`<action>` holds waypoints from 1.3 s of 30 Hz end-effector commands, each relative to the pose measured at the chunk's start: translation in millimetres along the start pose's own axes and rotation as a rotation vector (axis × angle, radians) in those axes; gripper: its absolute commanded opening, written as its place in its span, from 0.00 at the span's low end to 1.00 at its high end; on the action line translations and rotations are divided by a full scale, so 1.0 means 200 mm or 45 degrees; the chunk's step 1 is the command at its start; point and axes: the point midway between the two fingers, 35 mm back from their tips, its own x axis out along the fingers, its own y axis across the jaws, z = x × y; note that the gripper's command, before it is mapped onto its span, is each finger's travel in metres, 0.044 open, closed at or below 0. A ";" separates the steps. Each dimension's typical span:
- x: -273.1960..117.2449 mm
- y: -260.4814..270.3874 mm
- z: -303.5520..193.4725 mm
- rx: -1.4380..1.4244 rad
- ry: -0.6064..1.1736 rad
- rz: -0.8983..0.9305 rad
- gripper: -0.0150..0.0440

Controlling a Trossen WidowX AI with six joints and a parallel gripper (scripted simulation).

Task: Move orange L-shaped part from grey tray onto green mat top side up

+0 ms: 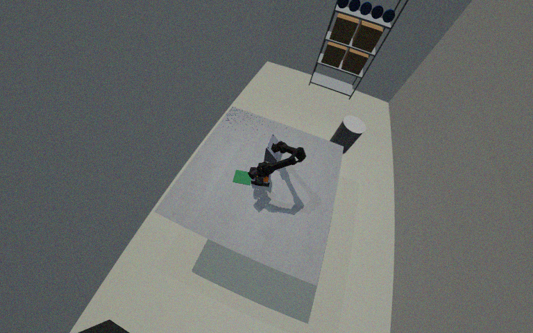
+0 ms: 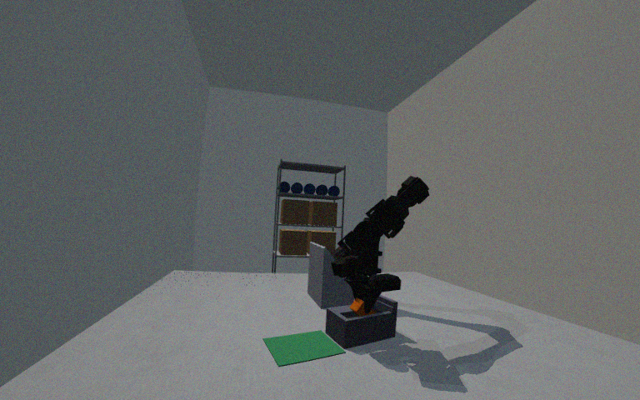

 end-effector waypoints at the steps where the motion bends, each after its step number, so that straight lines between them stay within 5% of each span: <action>1: -0.01 0.00 0.00 -0.003 -0.001 0.001 0.25; 39: -0.31 -0.01 0.00 0.009 0.006 0.001 0.25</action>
